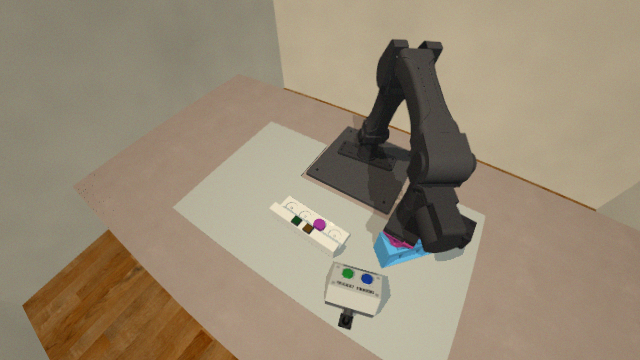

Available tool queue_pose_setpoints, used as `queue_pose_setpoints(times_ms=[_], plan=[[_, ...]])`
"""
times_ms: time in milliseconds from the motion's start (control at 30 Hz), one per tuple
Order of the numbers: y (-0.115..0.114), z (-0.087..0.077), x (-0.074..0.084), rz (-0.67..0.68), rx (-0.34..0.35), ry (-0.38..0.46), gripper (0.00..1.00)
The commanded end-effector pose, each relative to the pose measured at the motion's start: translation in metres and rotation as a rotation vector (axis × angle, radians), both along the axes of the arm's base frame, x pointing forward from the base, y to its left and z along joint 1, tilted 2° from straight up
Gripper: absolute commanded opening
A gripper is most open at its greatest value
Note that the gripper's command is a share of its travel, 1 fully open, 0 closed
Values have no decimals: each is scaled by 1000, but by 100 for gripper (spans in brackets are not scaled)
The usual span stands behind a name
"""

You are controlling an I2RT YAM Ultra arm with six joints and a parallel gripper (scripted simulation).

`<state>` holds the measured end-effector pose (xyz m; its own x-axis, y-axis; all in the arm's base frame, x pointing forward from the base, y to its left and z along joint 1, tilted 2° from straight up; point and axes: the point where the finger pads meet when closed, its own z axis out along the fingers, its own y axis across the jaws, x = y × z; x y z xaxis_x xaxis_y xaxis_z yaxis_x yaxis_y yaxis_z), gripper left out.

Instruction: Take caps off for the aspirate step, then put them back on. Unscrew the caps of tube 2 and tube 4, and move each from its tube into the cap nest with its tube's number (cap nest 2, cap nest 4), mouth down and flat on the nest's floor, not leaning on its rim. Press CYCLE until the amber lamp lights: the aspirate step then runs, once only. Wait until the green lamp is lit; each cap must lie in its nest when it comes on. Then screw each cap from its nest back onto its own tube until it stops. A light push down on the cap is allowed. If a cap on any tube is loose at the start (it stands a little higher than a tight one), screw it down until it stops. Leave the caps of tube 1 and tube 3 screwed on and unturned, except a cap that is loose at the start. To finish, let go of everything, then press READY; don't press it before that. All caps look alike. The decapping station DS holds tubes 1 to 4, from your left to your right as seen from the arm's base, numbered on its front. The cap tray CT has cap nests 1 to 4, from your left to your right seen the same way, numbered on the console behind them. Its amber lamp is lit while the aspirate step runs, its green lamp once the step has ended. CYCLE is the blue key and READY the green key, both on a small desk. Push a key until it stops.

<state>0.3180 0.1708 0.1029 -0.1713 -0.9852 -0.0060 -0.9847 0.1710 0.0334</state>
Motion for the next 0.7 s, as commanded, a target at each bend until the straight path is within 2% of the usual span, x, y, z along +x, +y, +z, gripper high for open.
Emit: queue_pose_setpoints(times_ms=[0,33,133,233,267,300,333,367,400,533,567,600,667], plan=[[0,4,1,-259,-1,-6,49],[0,4,1,-326,-3,-5,49],[0,4,1,-342,-3,-5,49],[0,4,1,-578,-10,-1,49],[0,4,1,-592,-10,-1,49],[0,4,1,-675,-13,0,49],[0,4,1,-675,-13,0,49],[0,4,1,-759,-15,1,49],[0,4,1,-759,-15,1,49],[0,4,1,-1008,-22,5,49],[0,4,1,-1008,-22,5,49],[0,4,1,-1092,-24,7,49],[0,4,1,-1092,-24,7,49]])
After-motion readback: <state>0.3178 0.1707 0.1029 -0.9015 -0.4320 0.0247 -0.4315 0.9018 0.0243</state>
